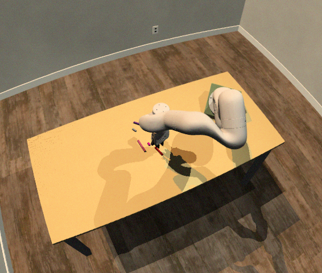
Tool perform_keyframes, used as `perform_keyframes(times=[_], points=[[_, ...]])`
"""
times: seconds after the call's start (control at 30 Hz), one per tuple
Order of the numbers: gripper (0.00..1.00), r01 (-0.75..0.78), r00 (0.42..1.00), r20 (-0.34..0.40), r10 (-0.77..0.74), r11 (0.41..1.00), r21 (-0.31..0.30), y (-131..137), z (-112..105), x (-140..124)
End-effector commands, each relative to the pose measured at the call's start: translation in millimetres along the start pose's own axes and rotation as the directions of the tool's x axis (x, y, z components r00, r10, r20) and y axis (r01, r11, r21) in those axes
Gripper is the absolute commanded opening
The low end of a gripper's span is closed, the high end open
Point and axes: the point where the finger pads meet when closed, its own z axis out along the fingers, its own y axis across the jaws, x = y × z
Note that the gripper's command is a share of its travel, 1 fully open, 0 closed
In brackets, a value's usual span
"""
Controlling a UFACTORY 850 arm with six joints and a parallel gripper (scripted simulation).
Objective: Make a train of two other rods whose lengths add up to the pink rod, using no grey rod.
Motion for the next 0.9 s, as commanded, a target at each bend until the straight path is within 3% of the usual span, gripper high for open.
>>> perform_keyframes(times=[0.0, 0.87], points=[[0.24, 0.001, 1.000, -0.001, -0.001, 1.000, 0.001, -0.5, -0.3, 0.2], [0.24, 0.001, 1.000, -0.001, -0.001, 1.000, 0.001, -0.6, 7.4, 0.2]])
